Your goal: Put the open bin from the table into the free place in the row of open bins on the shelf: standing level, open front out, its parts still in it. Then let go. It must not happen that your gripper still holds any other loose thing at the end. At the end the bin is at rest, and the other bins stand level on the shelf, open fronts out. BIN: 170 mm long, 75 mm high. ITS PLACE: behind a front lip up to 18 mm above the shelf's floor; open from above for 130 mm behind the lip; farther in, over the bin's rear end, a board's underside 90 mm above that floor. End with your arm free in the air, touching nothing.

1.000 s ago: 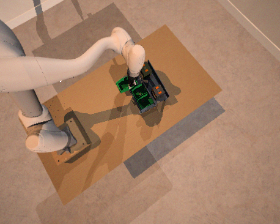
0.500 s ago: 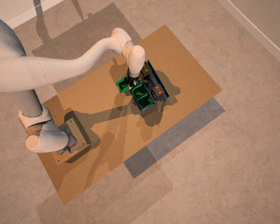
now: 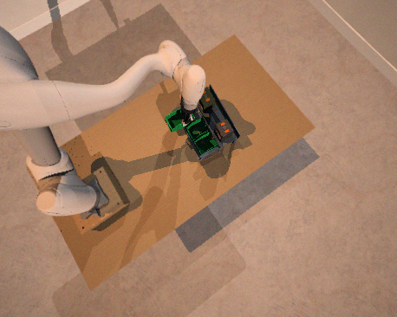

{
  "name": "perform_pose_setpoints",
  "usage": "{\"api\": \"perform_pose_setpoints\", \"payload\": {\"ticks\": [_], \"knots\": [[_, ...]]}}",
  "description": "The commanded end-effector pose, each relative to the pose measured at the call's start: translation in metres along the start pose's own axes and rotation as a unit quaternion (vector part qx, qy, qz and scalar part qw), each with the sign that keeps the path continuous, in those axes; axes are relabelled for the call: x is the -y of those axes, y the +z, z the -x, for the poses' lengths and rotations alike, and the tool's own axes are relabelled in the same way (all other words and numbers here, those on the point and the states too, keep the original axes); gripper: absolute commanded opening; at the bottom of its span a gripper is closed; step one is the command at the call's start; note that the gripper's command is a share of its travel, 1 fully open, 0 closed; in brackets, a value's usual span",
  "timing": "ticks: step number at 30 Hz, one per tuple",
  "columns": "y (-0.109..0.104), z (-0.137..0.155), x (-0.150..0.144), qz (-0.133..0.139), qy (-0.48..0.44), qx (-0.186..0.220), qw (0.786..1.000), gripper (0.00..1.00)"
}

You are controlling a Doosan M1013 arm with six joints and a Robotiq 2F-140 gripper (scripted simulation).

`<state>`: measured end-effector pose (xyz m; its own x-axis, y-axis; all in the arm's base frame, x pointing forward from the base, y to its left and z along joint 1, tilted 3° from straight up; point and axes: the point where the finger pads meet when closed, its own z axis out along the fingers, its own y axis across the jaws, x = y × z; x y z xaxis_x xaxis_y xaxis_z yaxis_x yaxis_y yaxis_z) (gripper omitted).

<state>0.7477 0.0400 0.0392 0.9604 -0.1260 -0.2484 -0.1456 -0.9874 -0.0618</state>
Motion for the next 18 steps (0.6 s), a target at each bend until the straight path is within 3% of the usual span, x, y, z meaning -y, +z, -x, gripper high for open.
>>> {"api": "perform_pose_setpoints", "payload": {"ticks": [1,18], "knots": [[0.0001,0.0000,0.0000,0.000,0.000,0.000,1.000,0.00],[0.0026,-0.0007,0.0000,0.000,0.000,0.000,1.000,0.00]]}}
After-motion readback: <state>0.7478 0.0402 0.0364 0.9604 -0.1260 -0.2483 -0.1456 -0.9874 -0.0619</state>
